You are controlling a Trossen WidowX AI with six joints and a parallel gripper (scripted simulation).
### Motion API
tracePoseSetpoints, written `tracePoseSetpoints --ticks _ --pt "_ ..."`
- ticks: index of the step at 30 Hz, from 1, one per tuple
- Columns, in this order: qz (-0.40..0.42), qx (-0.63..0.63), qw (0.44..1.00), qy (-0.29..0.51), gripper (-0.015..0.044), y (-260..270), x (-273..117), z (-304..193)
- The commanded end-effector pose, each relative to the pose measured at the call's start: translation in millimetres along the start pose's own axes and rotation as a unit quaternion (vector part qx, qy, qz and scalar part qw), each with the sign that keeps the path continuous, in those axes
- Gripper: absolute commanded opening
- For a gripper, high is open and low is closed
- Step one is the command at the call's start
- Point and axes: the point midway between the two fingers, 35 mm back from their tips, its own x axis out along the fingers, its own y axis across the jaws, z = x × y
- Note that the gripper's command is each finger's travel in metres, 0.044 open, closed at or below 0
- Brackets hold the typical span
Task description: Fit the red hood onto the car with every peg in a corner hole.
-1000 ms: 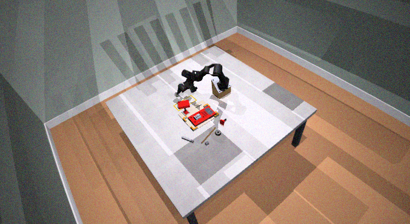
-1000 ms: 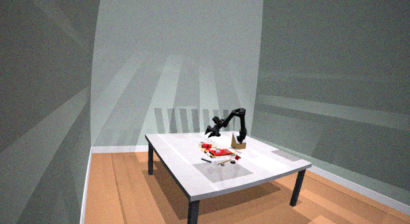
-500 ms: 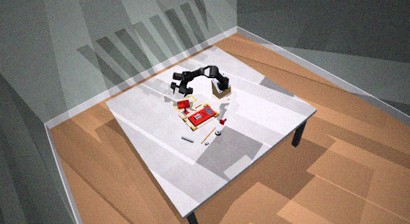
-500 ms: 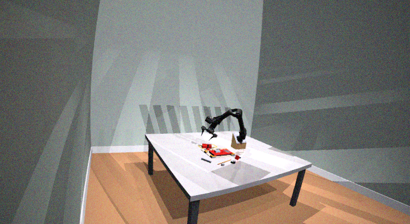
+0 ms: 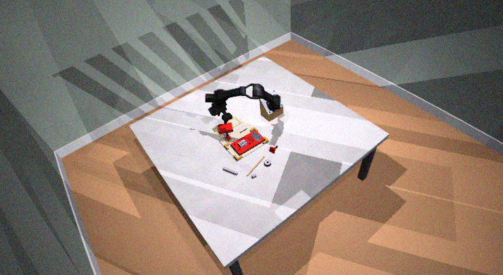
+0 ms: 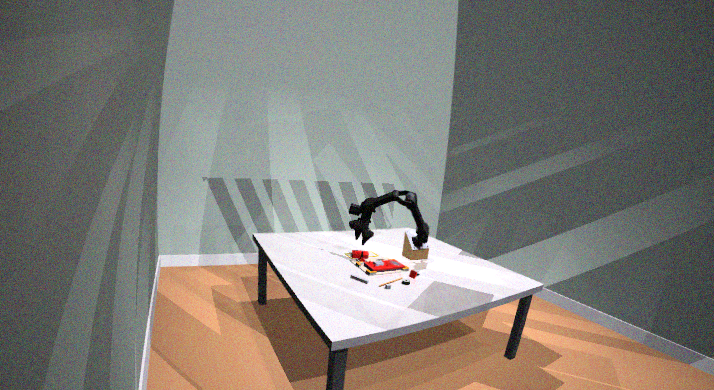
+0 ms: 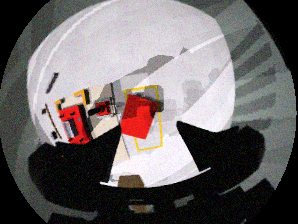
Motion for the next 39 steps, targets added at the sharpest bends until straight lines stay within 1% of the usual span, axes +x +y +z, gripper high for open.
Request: tracePoseSetpoints --ticks 1,14,39 --pt "0.010 0.184 0.980 0.069 0.0440 18 -4 1" --pt "0.010 0.190 0.979 0.071 0.0440 19 -3 0" --pt "0.010 0.190 0.979 0.071 0.0440 19 11 -1"
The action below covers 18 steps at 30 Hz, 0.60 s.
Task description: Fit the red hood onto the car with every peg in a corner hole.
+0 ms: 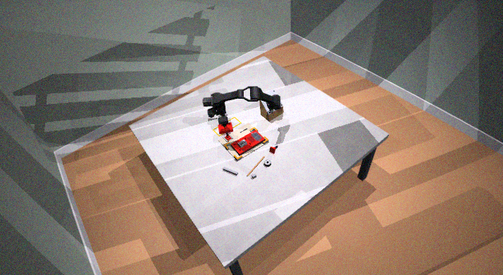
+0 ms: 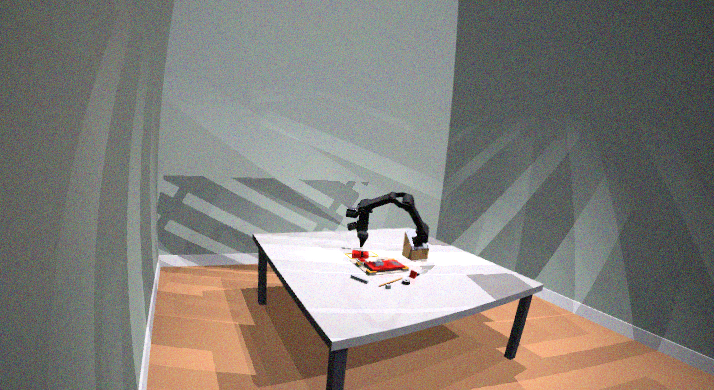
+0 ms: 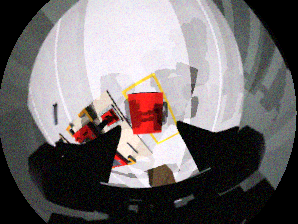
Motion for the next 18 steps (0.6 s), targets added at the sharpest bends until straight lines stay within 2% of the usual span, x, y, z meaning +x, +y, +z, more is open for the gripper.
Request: tracePoseSetpoints --ticks 1,18 --pt "0.001 0.002 1.000 0.004 0.0440 1 5 -2" --pt "0.001 0.002 1.000 0.004 0.0440 1 15 -1"
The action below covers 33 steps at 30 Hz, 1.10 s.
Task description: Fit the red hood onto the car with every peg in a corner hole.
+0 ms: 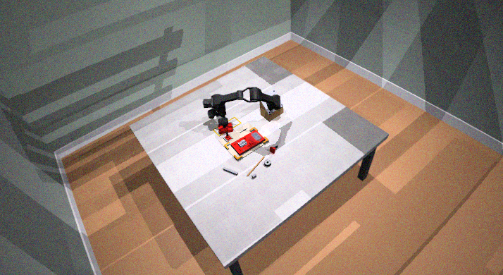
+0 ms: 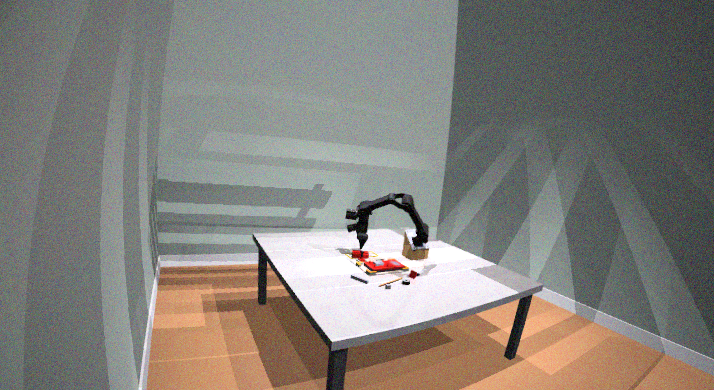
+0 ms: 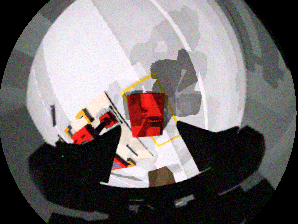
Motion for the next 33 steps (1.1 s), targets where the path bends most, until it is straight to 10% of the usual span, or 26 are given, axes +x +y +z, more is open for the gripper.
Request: tracePoseSetpoints --ticks 1,33 --pt "0.001 0.002 1.000 0.004 0.0440 1 5 -2" --pt "0.002 0.002 1.000 0.004 0.0440 2 24 -3"
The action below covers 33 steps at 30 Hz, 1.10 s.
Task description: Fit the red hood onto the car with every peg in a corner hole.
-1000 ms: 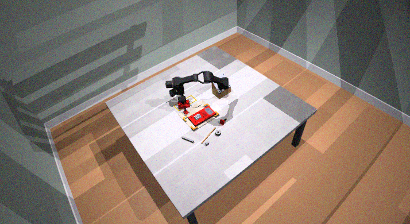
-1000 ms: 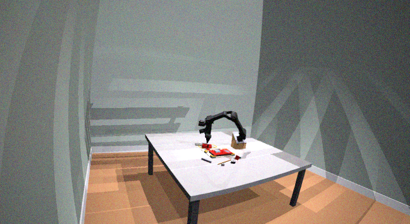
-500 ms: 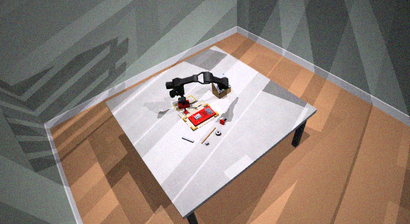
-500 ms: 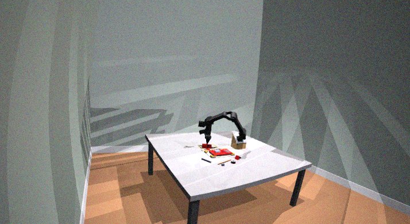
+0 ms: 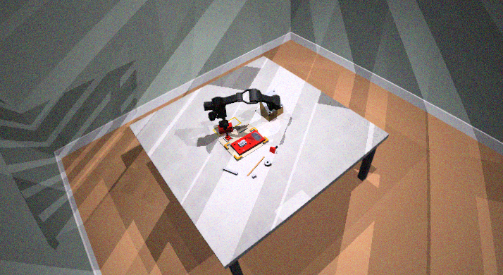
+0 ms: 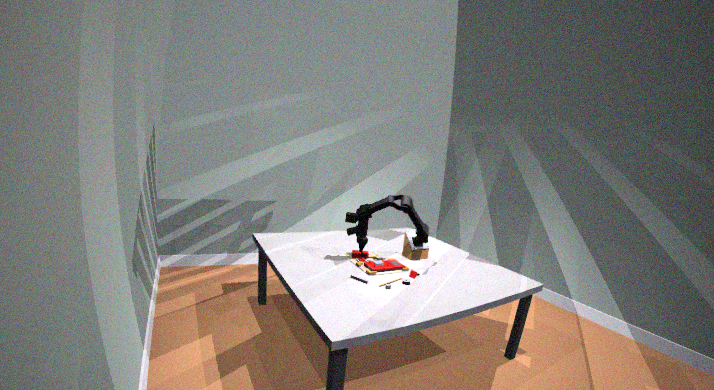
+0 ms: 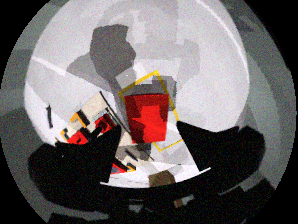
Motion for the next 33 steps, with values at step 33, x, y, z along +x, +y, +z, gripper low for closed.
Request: tracePoseSetpoints --ticks 33 --pt "0.002 0.002 1.000 0.004 0.0440 1 19 -3"
